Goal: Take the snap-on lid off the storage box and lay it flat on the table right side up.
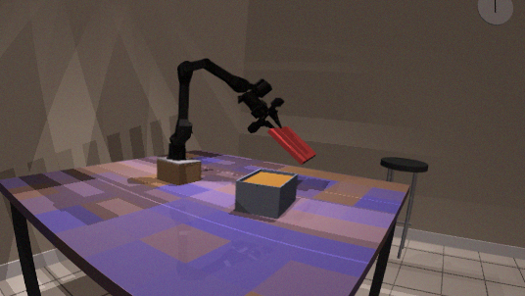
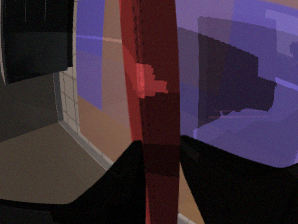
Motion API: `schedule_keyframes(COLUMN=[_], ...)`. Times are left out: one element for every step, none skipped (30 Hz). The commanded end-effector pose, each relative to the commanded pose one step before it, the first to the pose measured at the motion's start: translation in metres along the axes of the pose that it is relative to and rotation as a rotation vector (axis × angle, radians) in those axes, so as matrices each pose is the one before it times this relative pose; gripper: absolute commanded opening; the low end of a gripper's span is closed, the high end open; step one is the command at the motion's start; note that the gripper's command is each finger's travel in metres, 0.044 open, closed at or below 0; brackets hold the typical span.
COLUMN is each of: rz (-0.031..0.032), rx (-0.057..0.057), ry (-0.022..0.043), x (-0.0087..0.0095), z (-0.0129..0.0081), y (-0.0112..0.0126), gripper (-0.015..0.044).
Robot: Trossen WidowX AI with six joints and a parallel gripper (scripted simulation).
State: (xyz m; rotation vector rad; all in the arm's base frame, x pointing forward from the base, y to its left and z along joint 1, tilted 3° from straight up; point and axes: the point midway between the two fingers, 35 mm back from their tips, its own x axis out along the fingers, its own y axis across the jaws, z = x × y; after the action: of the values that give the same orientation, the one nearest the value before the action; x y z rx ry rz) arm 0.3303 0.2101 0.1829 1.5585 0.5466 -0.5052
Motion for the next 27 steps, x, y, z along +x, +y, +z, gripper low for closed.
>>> schedule_keyframes(rz=[0.01159, 0.00000, 0.00000, 0.00000, 0.00000, 0.00000, 0.00000, 0.00000, 0.00000, 0.00000, 0.00000, 0.00000, 0.00000, 0.00000, 0.00000, 0.00000, 0.00000, 0.00000, 0.00000, 0.00000, 0.00000, 0.00000, 0.00000, 0.00000, 0.00000, 0.00000, 0.00000], rx=[0.0087, 0.0000, 0.0000, 0.0000, 0.0000, 0.0000, 0.0000, 0.0000, 0.0000, 0.0000, 0.0000, 0.0000, 0.0000, 0.0000, 0.0000, 0.0000, 0.0000, 0.0000, 0.0000, 0.0000, 0.0000, 0.0000, 0.0000, 0.0000, 0.0000, 0.0000, 0.0000], ry=[-0.00112, 0.00000, 0.00000, 0.00000, 0.00000, 0.00000, 0.00000, 0.00000, 0.00000, 0.00000, 0.00000, 0.00000, 0.00000, 0.00000, 0.00000, 0.00000, 0.00000, 0.00000, 0.00000, 0.00000, 0.00000, 0.00000, 0.00000, 0.00000, 0.00000, 0.00000, 0.00000], x=[0.00205, 0.00050, 0.00050, 0.00050, 0.00051, 0.00051, 0.00052, 0.00052, 0.00052, 0.00052, 0.00052, 0.00052, 0.00052, 0.00052, 0.00051, 0.00052, 0.00052, 0.00052, 0.00052, 0.00052, 0.00052, 0.00052, 0.00052, 0.00052, 0.00052, 0.00052, 0.00052], z=[0.00018, 0.00001, 0.00001, 0.00000, 0.00000, 0.00000, 0.00000, 0.00000, 0.00000, 0.00000, 0.00000, 0.00000, 0.00000, 0.00000, 0.00000, 0.00000, 0.00000, 0.00000, 0.00000, 0.00000, 0.00000, 0.00000, 0.00000, 0.00000, 0.00000, 0.00000, 0.00000], y=[-0.00005, -0.00060, -0.00060, -0.00060, -0.00061, -0.00061, -0.00062, -0.00062, -0.00062, -0.00062, -0.00062, -0.00062, -0.00062, -0.00062, -0.00062, -0.00062, -0.00062, -0.00062, -0.00062, -0.00062, -0.00062, -0.00062, -0.00062, -0.00062, -0.00062, -0.00062, -0.00062], gripper=[0.0000, 0.0000, 0.0000, 0.0000, 0.0000, 0.0000, 0.0000, 0.0000, 0.0000, 0.0000, 0.0000, 0.0000, 0.0000, 0.0000, 0.0000, 0.0000, 0.0000, 0.0000, 0.0000, 0.0000, 0.0000, 0.0000, 0.0000, 0.0000, 0.0000, 0.0000, 0.0000])
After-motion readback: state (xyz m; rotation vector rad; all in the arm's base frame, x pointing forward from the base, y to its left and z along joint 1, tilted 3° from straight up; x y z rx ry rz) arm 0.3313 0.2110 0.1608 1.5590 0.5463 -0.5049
